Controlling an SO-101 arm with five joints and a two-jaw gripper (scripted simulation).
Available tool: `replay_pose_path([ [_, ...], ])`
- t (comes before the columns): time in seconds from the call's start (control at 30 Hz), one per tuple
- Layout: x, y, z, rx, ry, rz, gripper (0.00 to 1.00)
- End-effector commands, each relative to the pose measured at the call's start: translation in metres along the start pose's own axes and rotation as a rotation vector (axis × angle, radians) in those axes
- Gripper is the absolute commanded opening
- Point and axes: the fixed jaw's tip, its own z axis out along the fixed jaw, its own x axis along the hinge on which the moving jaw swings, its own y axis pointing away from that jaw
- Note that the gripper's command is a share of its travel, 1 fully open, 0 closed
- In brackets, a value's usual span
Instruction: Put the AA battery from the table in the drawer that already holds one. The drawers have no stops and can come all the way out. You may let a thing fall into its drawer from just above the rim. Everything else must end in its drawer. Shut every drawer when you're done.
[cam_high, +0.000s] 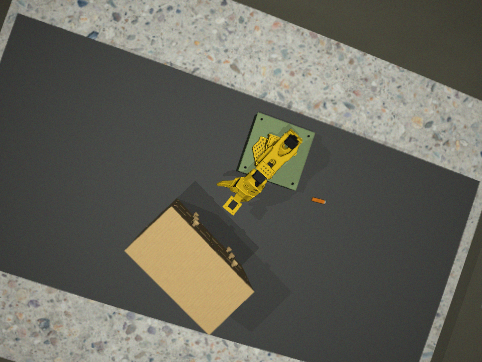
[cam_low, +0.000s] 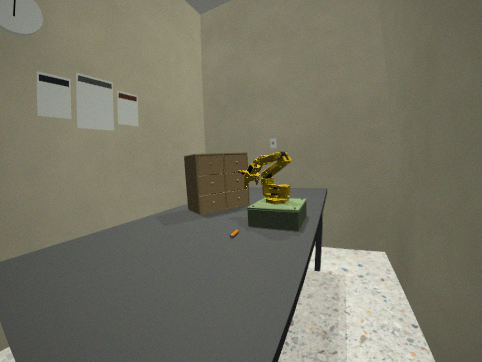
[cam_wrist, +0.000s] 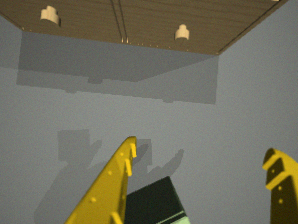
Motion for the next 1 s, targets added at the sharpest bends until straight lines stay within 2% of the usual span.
replay_pose_path([
  [0.0, -0.003, -0.003, 0.01, 0.008, -0.02, 0.023, 0.46],
  [0.57, -0.017, -0.009, 0.031, 0.031, -0.15, 0.055, 0.42],
  [0.97, -0.022, -0.014, 0.041, 0.047, -0.236, 0.075, 0.39],
])
